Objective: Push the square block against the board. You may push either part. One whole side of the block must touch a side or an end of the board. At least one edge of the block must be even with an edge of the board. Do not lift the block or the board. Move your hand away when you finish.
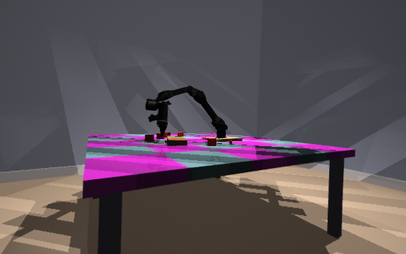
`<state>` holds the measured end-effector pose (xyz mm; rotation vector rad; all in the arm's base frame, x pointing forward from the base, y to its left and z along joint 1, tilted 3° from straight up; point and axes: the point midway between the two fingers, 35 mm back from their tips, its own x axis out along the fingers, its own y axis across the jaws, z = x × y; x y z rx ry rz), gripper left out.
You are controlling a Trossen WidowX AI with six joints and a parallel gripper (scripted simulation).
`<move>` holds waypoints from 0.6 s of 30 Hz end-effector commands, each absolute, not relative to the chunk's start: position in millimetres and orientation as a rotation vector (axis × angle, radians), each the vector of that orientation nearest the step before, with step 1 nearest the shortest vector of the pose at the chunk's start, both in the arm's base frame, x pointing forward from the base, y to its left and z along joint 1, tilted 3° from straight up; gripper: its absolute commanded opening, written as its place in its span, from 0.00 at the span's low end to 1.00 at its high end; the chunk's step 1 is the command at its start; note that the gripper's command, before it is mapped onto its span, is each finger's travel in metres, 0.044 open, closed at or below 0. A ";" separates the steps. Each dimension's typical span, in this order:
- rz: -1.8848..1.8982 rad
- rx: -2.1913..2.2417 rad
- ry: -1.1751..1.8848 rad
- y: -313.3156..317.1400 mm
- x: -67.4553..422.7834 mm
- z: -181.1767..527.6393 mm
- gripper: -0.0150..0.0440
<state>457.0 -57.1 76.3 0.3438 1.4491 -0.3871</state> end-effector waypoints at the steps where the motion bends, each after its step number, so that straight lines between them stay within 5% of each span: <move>1: -0.389 0.334 1.474 -58.7 454.3 50.3 0.25; 18: -0.389 0.334 1.475 -55.0 447.7 49.8 0.25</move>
